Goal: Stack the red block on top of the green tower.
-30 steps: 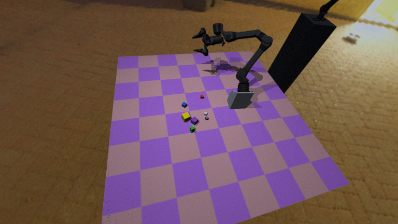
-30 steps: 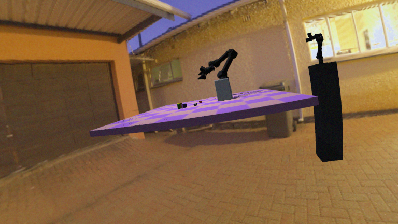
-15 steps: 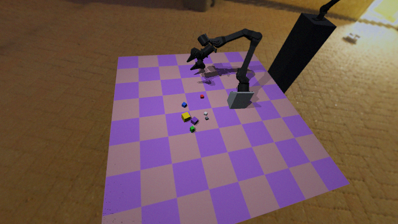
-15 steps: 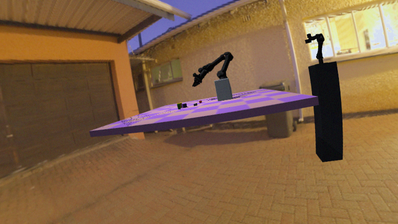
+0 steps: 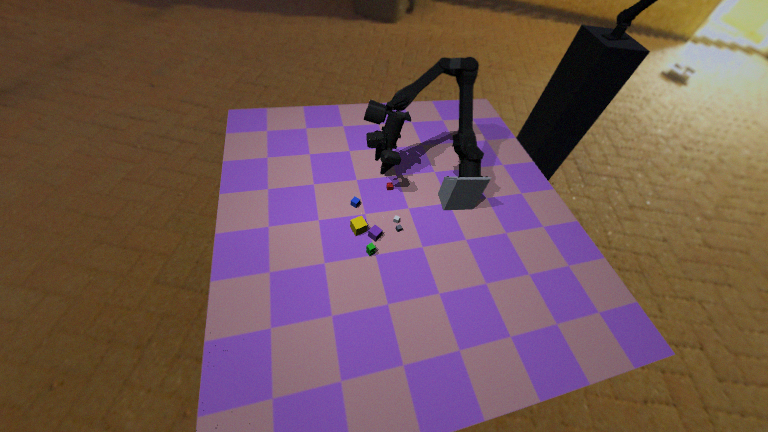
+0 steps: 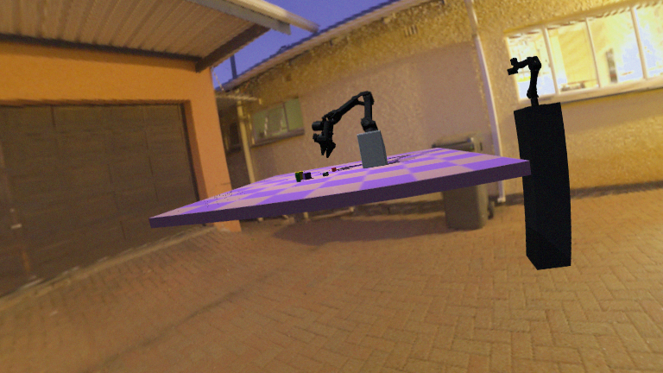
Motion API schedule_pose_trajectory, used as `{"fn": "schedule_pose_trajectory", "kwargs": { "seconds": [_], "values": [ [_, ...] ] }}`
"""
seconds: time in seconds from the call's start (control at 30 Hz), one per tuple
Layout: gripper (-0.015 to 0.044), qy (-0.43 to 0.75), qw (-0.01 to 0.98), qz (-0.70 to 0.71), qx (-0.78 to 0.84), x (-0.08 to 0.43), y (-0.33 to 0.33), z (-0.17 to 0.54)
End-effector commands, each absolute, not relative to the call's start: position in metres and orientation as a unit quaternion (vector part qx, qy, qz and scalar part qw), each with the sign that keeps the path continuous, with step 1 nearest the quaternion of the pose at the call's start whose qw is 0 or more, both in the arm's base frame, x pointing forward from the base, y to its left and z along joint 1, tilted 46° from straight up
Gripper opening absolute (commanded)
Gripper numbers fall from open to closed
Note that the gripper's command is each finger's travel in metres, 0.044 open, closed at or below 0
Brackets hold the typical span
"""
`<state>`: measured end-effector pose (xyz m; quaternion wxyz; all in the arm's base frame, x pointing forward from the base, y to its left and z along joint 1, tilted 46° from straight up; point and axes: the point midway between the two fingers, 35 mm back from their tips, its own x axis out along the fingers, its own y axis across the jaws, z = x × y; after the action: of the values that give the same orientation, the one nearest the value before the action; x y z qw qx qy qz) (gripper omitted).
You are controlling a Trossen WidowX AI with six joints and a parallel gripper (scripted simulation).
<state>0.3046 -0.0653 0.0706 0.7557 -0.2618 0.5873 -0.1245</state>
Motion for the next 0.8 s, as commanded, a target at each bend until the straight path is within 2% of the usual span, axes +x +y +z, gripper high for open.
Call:
{"fn": "schedule_pose_trajectory", "kwargs": {
  "seconds": [0.0, 0.23, 0.77],
  "values": [
    [0.0440, 0.618, 0.721, -0.163, -0.268, 0.290, -0.062, 0.052],
    [0.0440, 0.638, 0.662, -0.242, -0.309, 0.266, -0.056, 0.031],
    [0.0440, 0.638, 0.661, -0.245, -0.311, 0.267, -0.084, 0.008]
  ]
}}
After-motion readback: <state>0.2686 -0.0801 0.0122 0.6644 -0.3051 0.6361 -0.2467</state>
